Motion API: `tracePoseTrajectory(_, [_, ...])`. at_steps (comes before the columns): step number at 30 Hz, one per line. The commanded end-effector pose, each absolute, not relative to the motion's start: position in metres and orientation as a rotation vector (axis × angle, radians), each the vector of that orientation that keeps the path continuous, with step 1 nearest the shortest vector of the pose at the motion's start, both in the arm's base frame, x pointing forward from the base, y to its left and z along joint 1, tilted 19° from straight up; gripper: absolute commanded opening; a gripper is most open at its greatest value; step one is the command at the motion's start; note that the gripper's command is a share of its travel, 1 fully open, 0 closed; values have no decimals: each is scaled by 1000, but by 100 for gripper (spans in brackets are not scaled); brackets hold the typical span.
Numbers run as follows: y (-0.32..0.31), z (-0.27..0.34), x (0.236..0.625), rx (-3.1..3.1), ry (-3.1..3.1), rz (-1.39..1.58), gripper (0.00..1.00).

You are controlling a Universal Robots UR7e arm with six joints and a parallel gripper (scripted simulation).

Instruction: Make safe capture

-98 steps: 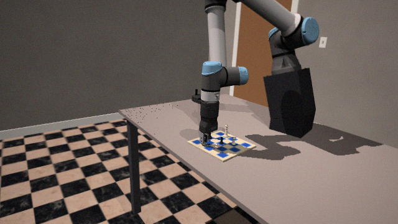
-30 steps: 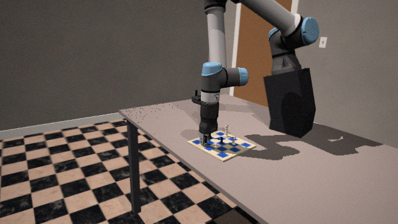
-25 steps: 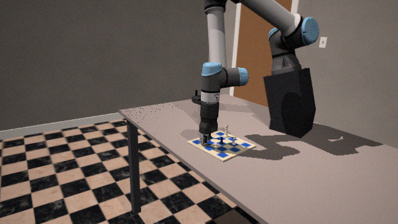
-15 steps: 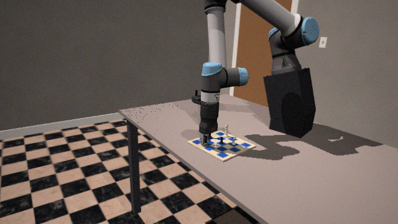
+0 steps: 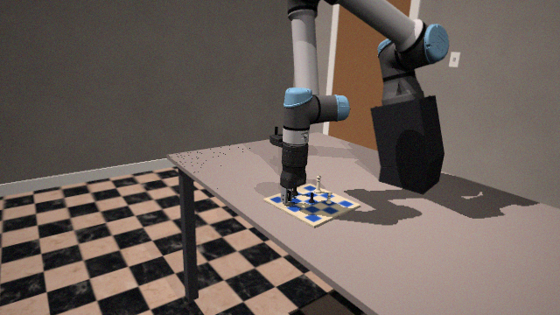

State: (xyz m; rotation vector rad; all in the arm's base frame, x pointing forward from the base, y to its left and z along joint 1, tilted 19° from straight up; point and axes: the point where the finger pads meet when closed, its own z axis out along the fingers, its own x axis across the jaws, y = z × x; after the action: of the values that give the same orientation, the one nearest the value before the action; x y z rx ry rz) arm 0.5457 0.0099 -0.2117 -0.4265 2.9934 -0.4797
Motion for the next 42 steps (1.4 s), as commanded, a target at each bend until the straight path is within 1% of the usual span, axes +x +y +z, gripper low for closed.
tracePoseTrajectory(1, [10,-211,546,-426,2992,-480,44])
tracePoseTrajectory(3, [10,-211,546,-426,2992,-480,44])
tracePoseTrajectory(4, [10,-211,546,-426,2992,-480,58])
tracePoseTrajectory(8, [10,-211,546,-426,2992,-480,58])
tracePoseTrajectory(9, [10,-211,546,-426,2992,-480,73])
tracePoseTrajectory(25, [12,-206,546,-426,2992,-480,73])
tracePoseTrajectory(39, [31,-144,537,-426,2992,-480,73])
tracePoseTrajectory(42, [32,-140,537,-426,2992,-480,73])
